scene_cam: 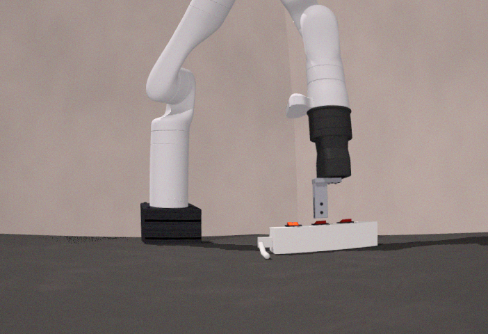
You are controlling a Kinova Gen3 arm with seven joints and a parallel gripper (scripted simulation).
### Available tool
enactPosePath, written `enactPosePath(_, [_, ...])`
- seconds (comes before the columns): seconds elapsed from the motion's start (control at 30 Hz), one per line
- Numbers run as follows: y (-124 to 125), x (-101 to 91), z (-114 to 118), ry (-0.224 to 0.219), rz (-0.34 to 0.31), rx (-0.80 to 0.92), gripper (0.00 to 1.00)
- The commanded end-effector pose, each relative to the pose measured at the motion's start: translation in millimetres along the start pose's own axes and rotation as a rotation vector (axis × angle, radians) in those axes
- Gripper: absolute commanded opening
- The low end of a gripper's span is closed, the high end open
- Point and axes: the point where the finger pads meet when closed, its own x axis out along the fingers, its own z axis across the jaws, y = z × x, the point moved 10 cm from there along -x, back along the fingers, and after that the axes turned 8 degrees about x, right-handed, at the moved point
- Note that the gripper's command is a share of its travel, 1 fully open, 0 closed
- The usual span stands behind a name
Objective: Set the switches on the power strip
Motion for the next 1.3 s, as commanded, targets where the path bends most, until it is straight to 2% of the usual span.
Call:
enactPosePath(0.0, [-0.4, -0.5, -0.2, 0.001, -0.001, 0.0, 0.0])
enactPosePath(1.27, [-0.4, 7.4, -0.2, 0.001, -0.001, 0.0, 0.0])
